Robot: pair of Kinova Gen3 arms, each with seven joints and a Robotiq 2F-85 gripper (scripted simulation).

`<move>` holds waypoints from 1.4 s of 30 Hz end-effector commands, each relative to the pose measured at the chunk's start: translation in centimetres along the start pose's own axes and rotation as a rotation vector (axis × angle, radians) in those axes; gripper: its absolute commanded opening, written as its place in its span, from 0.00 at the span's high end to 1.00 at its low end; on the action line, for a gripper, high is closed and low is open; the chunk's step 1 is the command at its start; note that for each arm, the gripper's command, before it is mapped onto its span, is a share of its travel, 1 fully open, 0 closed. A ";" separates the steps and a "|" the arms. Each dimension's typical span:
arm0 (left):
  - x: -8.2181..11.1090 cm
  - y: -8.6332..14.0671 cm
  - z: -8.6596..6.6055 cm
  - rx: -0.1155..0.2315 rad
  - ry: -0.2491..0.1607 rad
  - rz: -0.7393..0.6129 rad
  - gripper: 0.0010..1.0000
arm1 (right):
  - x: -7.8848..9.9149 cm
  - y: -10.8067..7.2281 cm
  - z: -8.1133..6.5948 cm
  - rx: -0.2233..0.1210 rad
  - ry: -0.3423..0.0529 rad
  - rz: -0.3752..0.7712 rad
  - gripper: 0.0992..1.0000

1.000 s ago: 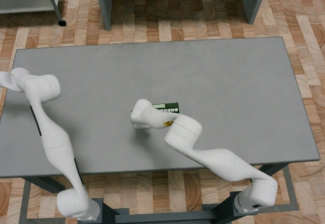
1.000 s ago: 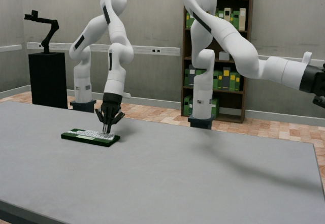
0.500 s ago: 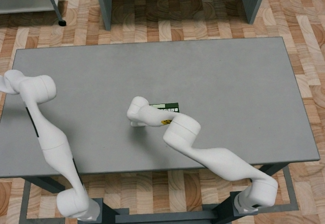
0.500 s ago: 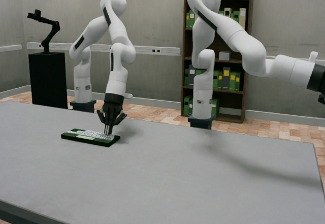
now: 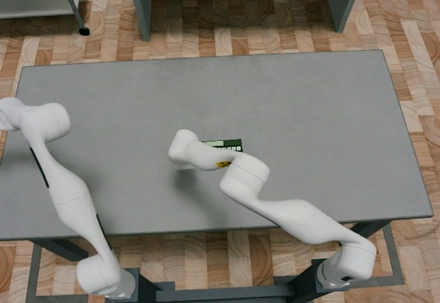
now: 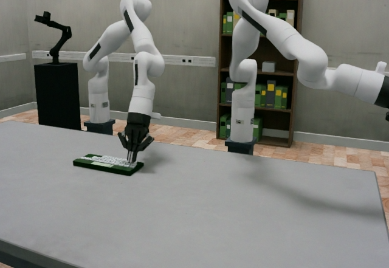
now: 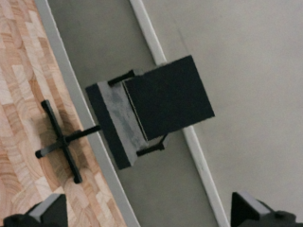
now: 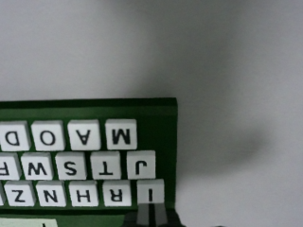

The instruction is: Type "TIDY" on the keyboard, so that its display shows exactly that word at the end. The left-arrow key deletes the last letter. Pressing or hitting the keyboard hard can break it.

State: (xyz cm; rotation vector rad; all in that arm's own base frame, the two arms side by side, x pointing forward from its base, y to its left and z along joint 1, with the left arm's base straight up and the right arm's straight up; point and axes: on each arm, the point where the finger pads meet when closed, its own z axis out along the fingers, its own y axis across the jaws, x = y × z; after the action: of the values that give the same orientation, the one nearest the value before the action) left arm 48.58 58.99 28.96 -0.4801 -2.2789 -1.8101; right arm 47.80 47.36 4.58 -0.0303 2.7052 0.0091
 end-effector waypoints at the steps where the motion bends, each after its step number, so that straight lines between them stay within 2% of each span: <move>1: 1.9 -0.4 0.5 0.024 0.035 -0.021 0.00 | -0.2 0.4 0.3 -0.009 -0.005 -0.008 1.00; 6: 2.7 -0.7 0.8 0.036 0.047 -0.032 0.00 | -0.1 0.3 0.5 -0.008 -0.004 -0.008 1.00; 7: 3.4 -1.0 1.1 0.047 0.059 -0.042 0.00 | 0.0 0.3 0.6 -0.008 -0.004 -0.008 1.00; 21: 6.8 -2.6 2.2 0.104 0.116 -0.092 0.00 | 0.1 0.3 0.8 -0.007 -0.004 -0.009 1.00; 23: 6.8 -2.6 2.2 0.104 0.116 -0.092 0.00 | 0.1 0.3 0.8 -0.007 -0.004 -0.009 1.00; 24: 7.5 -2.9 2.4 0.116 0.128 -0.103 0.00 | 0.1 0.3 0.8 -0.007 -0.004 -0.009 1.00; 38: 11.0 -4.6 3.1 0.174 0.187 -0.156 0.00 | 0.2 0.2 0.9 -0.007 -0.003 -0.009 1.00; 40: 11.0 -4.6 3.1 0.174 0.187 -0.156 0.00 | 0.2 0.2 0.9 -0.007 -0.003 -0.009 1.00; 42: 11.9 -5.1 3.3 0.190 0.202 -0.170 0.00 | 0.2 0.2 1.0 -0.007 -0.003 -0.009 1.00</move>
State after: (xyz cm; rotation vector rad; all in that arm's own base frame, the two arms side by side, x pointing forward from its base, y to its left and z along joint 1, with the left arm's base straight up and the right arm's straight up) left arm 37.56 62.52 27.67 -0.1236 -2.3742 -1.6357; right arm 47.82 47.45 3.61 -0.0393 2.7053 0.0081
